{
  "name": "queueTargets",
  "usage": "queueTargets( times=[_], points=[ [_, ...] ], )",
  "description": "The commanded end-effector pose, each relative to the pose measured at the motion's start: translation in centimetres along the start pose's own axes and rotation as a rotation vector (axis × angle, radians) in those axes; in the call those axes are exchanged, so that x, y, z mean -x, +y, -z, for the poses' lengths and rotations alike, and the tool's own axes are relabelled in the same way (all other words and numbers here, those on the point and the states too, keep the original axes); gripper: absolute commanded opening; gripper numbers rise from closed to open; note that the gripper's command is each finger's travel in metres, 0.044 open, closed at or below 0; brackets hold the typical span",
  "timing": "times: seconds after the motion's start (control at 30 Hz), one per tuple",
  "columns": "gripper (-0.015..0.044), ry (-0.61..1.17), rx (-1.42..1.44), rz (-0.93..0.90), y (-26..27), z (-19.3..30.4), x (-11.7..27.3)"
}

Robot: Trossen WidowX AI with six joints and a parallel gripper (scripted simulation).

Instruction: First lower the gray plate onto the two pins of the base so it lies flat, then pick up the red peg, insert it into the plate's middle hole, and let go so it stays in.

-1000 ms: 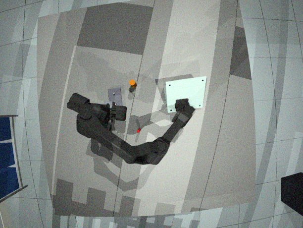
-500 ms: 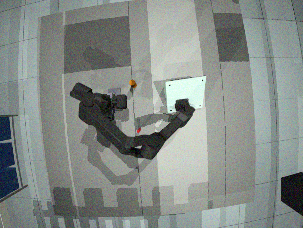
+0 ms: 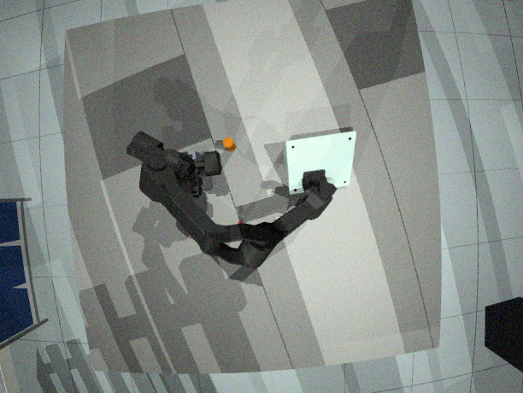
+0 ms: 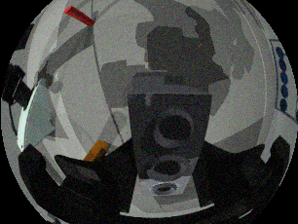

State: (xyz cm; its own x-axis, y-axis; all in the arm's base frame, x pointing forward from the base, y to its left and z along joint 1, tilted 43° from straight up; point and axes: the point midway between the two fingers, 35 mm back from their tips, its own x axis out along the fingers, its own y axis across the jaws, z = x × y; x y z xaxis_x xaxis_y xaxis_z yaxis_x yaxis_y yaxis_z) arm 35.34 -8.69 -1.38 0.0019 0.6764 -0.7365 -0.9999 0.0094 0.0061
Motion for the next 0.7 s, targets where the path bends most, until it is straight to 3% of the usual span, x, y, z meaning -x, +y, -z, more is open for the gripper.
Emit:
queueTargets(
  times=[0.0, 0.67],
  points=[
    [0.0000, 0.004, 0.009, -0.003, 0.07, 0.21, -0.12],
    [0.0000, 0.004, 0.009, -0.003, 0.13, 0.35, -0.31]
  ],
)
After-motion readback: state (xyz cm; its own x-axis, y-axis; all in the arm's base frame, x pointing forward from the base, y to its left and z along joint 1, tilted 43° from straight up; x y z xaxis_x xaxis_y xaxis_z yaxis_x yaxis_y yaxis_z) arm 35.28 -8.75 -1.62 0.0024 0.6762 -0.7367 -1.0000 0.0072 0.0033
